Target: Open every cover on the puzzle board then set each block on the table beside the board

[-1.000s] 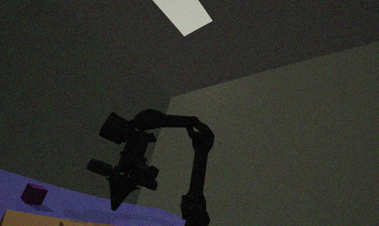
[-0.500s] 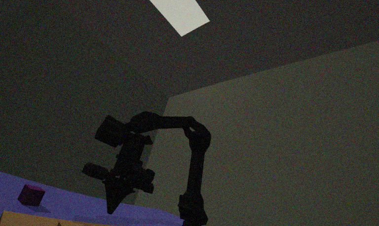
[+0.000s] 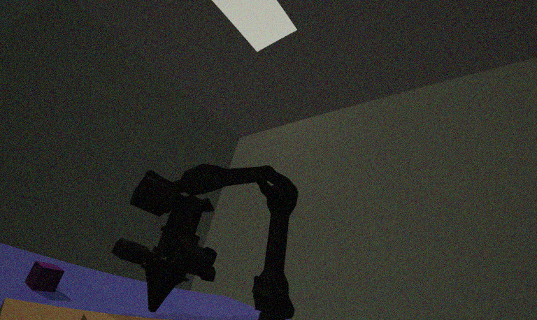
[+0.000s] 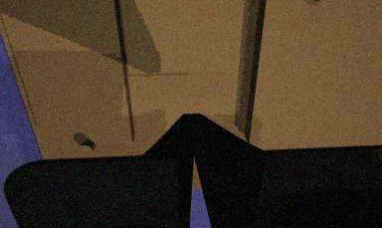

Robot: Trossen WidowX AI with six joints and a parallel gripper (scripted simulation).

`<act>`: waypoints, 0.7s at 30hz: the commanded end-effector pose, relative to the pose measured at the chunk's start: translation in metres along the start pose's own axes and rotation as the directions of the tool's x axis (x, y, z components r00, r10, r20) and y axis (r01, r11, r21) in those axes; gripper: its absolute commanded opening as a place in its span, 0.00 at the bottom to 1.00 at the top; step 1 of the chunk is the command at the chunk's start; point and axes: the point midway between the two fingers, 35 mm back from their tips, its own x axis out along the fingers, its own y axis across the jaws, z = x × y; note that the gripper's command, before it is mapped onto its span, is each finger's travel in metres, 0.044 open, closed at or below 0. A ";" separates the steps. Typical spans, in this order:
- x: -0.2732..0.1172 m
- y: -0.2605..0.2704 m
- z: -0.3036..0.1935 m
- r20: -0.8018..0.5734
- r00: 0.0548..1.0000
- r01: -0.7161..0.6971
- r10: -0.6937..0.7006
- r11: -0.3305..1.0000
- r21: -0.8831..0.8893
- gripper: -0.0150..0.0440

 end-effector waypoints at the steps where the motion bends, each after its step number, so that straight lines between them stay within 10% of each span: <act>1: 0.005 0.001 0.001 0.006 1.000 -0.003 0.003 1.000 -0.005 0.25; 21: 0.025 0.002 0.002 0.006 1.000 -0.003 0.003 1.000 -0.005 0.25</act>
